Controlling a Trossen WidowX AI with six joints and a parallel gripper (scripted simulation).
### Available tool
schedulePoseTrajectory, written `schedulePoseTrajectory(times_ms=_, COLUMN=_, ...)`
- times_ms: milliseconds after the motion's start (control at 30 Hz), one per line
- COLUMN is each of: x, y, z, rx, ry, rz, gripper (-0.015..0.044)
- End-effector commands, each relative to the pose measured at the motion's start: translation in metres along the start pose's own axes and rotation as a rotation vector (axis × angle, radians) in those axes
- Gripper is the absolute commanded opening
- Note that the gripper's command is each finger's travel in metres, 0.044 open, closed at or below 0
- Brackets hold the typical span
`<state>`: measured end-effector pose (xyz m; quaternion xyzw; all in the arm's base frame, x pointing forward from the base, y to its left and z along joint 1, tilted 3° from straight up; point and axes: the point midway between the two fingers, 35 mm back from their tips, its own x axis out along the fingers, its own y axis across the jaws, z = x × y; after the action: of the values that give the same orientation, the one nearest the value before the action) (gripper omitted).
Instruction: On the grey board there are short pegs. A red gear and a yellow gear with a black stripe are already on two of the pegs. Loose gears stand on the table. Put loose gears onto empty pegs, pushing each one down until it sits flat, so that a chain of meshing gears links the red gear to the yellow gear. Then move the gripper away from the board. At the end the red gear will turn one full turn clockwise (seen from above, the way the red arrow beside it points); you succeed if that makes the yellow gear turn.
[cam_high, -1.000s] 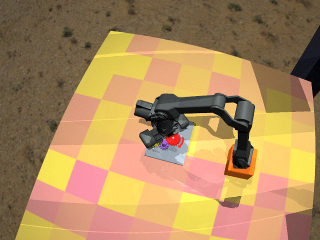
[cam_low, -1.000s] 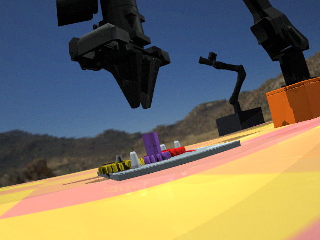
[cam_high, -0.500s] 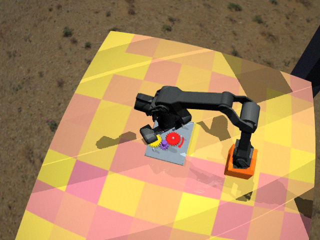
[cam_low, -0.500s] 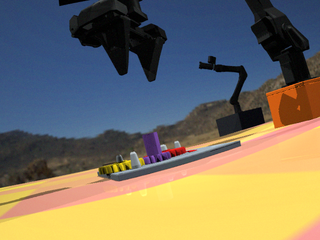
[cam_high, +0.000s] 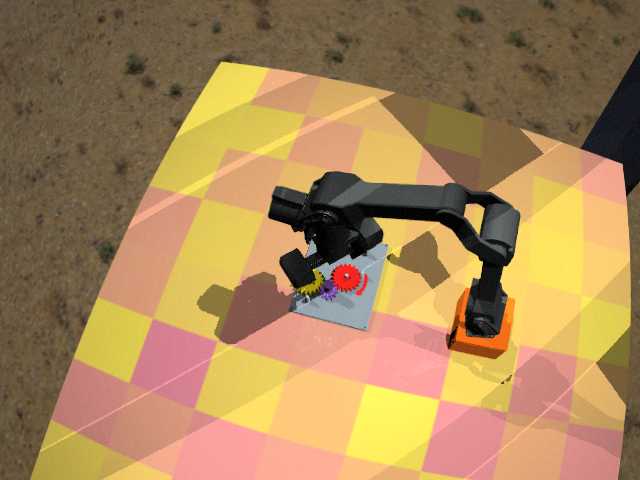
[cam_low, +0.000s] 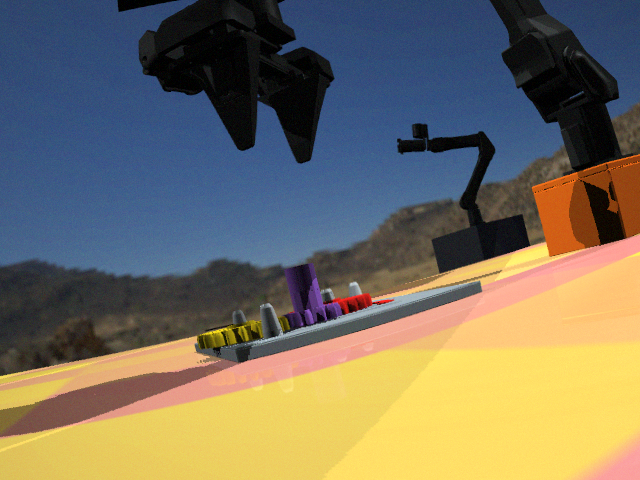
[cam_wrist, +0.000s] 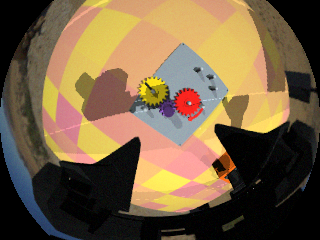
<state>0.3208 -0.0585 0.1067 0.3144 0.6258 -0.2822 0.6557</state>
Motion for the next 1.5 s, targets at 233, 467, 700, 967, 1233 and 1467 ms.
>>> schedulePoseTrajectory(times_ms=233, x=-0.001, y=0.0, z=0.0, rx=-0.005, ry=-0.001, rz=0.001, gripper=0.044)
schedulePoseTrajectory(times_ms=467, x=-0.001, y=0.0, z=0.0, rx=-0.005, ry=-0.001, rz=0.001, gripper=0.044)
schedulePoseTrajectory(times_ms=700, x=-0.001, y=0.0, z=0.0, rx=-0.005, ry=-0.001, rz=0.001, gripper=0.044)
schedulePoseTrajectory(times_ms=967, x=-0.014, y=0.064, z=-0.08, rx=-0.004, ry=0.006, rz=0.003, gripper=0.044)
schedulePoseTrajectory(times_ms=1233, x=-0.033, y=0.102, z=-0.198, rx=-0.004, ry=0.016, rz=0.007, gripper=0.044)
schedulePoseTrajectory(times_ms=1467, x=-0.045, y=0.102, z=-0.266, rx=-0.004, ry=0.022, rz=0.01, gripper=0.044)
